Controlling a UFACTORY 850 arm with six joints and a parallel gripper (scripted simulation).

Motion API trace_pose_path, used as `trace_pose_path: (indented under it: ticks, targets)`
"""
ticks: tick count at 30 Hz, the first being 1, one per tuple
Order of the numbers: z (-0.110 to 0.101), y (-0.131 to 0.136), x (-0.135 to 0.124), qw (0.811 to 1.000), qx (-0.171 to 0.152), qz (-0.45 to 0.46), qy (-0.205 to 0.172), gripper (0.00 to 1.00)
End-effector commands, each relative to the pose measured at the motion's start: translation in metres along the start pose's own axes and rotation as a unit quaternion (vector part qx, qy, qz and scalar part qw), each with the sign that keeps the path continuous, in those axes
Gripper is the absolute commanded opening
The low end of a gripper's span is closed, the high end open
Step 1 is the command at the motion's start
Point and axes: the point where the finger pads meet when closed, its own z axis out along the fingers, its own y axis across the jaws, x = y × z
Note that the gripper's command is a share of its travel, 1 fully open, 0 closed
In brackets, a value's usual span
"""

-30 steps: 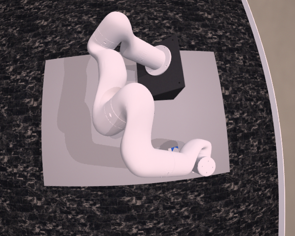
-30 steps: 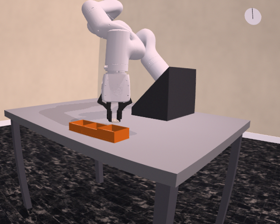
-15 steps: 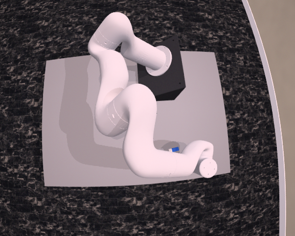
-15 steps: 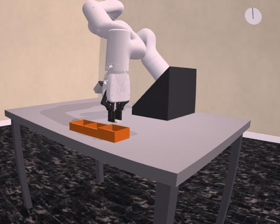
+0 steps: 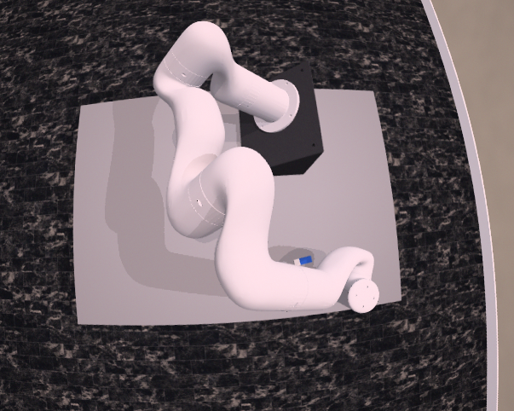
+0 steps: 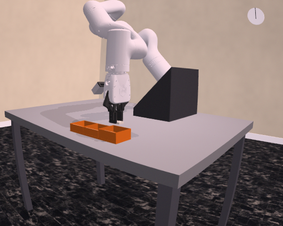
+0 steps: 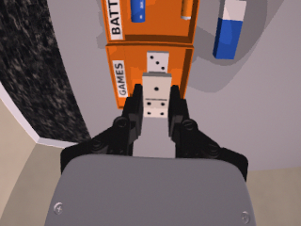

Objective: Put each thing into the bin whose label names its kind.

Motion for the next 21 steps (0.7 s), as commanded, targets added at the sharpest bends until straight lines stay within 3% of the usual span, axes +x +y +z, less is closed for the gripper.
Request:
trace_pose_path:
  ticks: [1,21]
  targets:
    - [0.001,-0.001,0.0,1.0,0.001,0.0,0.0,0.0]
    - [0.035,-0.001,0.0,1.0,0.001,0.0,0.0,0.0]
